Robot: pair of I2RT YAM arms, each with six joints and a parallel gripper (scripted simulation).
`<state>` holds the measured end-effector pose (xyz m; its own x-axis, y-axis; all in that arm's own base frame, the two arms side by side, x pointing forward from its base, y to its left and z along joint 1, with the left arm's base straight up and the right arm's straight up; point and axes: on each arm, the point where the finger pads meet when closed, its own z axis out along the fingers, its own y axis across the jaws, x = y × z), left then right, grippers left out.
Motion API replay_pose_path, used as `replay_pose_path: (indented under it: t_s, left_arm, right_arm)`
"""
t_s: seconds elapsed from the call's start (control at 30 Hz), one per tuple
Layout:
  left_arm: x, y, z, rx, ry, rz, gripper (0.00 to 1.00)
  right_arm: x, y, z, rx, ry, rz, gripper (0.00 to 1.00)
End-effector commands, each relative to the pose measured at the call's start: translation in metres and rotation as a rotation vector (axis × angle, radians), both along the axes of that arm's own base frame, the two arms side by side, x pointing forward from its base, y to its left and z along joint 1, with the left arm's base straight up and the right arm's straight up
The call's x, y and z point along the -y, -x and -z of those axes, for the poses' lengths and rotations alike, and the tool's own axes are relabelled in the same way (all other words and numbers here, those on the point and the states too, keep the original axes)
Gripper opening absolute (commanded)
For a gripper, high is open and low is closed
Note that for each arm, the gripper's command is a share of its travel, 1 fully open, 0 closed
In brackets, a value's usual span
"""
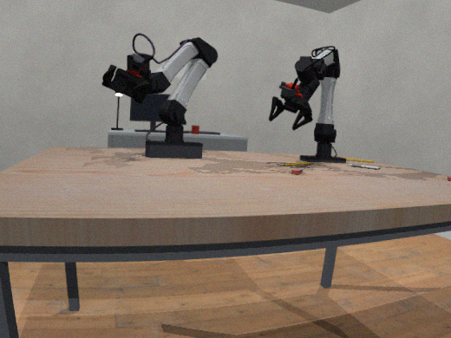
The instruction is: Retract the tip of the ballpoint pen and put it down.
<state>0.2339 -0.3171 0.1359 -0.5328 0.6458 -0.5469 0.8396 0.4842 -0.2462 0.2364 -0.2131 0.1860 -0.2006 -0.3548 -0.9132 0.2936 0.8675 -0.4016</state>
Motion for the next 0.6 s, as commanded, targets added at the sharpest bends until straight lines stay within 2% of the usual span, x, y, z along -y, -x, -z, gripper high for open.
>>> replay_pose_path:
  t_s: [0.0, 0.53, 0.57]
  left_arm:
    - [0.002, -0.001, -0.006, 0.012, 0.013, 0.002, 1.0]
    - [0.002, -0.001, -0.006, 0.012, 0.013, 0.002, 1.0]
    - [0.002, -0.001, -0.006, 0.012, 0.013, 0.002, 1.0]
  right_arm:
    - [0.001, 0.0, -0.005, 0.008, 0.013, -0.001, 1.0]
    - [0.001, 0.0, -0.005, 0.008, 0.013, -0.001, 1.0]
    - [0.002, -0.006, -0.021, 0.027, 0.031, -0.002, 1.0]
